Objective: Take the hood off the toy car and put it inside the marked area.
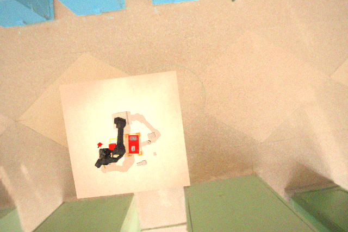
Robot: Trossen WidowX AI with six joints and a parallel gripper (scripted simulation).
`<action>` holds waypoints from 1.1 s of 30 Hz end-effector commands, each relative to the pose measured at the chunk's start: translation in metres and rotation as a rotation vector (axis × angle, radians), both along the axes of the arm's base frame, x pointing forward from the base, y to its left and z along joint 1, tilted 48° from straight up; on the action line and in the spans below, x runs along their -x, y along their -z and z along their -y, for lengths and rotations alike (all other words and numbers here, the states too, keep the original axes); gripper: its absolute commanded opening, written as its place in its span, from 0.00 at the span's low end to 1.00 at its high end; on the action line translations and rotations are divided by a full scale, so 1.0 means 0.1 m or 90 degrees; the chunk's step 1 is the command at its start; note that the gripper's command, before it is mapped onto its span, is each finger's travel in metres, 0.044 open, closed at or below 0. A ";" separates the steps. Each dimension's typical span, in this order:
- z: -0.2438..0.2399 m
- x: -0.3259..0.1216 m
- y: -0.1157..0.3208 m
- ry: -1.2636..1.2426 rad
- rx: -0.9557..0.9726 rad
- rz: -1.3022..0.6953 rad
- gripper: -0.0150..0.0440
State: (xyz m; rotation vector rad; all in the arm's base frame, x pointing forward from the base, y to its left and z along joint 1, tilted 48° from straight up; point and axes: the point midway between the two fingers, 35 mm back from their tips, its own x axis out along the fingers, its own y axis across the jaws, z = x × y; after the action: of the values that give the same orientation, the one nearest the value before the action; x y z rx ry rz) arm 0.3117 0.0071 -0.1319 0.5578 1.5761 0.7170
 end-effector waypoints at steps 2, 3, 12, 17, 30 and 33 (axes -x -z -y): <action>-0.03 0.02 0.02 0.001 -0.003 -0.006 0.25; -0.03 0.02 0.02 0.001 -0.003 -0.006 0.25; -0.05 0.03 0.03 0.001 -0.003 -0.006 0.25; -0.07 0.03 0.05 0.001 -0.003 -0.006 0.25; -0.11 0.04 0.09 0.001 -0.003 -0.006 0.25; -0.12 0.04 0.10 0.001 -0.004 -0.006 0.25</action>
State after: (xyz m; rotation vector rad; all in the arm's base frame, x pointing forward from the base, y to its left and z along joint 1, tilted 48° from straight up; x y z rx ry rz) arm 0.3094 0.0163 -0.1405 0.5597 1.5773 0.7174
